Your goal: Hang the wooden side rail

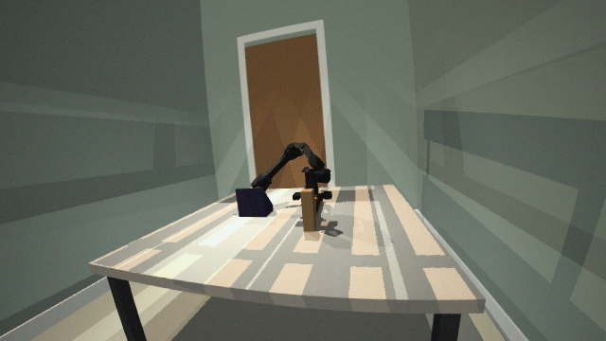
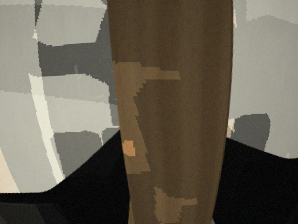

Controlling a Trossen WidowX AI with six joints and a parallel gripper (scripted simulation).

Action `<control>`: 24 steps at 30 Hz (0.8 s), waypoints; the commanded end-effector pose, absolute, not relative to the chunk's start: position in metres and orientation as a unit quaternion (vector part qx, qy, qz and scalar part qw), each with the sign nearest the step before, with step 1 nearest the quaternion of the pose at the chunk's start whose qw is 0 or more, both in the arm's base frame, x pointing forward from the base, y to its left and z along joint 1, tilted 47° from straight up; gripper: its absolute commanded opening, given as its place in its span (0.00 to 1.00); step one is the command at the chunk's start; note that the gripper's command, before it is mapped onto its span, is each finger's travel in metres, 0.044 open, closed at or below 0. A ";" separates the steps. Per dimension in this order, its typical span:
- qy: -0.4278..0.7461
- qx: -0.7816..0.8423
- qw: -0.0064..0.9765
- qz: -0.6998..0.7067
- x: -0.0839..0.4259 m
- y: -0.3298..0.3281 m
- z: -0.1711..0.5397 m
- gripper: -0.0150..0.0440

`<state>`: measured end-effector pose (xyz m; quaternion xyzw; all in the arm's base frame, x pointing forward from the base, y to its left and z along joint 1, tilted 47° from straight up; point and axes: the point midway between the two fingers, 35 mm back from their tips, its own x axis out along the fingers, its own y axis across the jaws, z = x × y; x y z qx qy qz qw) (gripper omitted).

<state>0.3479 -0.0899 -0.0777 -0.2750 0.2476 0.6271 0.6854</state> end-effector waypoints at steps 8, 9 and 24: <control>0.250 -0.277 0.685 0.626 0.348 -0.090 -0.080 0.25; 0.250 -0.277 0.685 0.626 0.348 -0.090 -0.080 0.25; 0.250 -0.277 0.685 0.626 0.348 -0.088 -0.081 0.25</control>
